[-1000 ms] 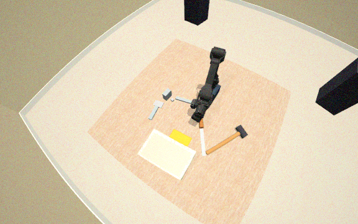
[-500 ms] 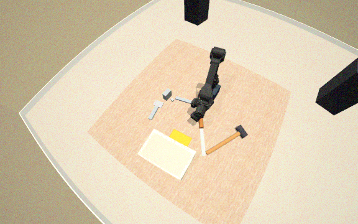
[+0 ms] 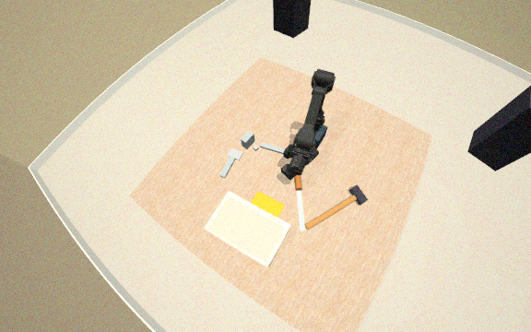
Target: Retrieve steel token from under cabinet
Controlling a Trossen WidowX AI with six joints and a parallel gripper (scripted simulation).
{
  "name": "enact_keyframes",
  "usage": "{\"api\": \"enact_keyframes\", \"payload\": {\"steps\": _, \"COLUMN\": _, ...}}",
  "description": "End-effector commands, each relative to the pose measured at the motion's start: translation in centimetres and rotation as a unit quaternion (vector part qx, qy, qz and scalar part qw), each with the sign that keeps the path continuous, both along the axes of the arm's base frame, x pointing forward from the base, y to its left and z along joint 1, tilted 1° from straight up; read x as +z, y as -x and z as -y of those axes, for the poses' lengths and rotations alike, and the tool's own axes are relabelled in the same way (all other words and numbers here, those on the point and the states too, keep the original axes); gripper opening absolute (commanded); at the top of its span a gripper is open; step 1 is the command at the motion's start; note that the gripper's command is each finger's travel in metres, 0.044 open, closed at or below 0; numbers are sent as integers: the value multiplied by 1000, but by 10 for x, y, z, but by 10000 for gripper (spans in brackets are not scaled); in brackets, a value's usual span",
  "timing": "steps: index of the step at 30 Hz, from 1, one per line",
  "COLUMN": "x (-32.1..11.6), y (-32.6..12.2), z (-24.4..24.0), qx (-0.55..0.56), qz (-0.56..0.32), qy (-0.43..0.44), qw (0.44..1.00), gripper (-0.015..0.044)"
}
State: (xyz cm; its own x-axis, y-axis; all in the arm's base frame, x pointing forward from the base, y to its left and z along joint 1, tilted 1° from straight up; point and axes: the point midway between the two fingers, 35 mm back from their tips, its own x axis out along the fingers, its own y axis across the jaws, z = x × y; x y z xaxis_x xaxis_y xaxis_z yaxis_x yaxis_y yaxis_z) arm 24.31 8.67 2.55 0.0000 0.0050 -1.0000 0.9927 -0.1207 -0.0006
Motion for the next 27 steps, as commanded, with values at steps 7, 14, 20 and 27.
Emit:
{"api": "enact_keyframes", "payload": {"steps": 7, "x": 0, "y": 0, "z": 0, "qx": -41, "qz": -1, "qy": 0, "qw": 999, "gripper": 270}}
{"api": "enact_keyframes", "payload": {"steps": 14, "x": 0, "y": 0, "z": 0, "qx": -69, "qz": -1, "qy": 0, "qw": 998, "gripper": 270}}
{"api": "enact_keyframes", "payload": {"steps": 20, "x": 0, "y": 0, "z": 0, "qx": -93, "qz": -1, "qy": 0, "qw": 996, "gripper": 270}}
{"api": "enact_keyframes", "payload": {"steps": 27, "x": 0, "y": 0, "z": 0, "qx": -120, "qz": -1, "qy": 0, "qw": 993, "gripper": 270}}
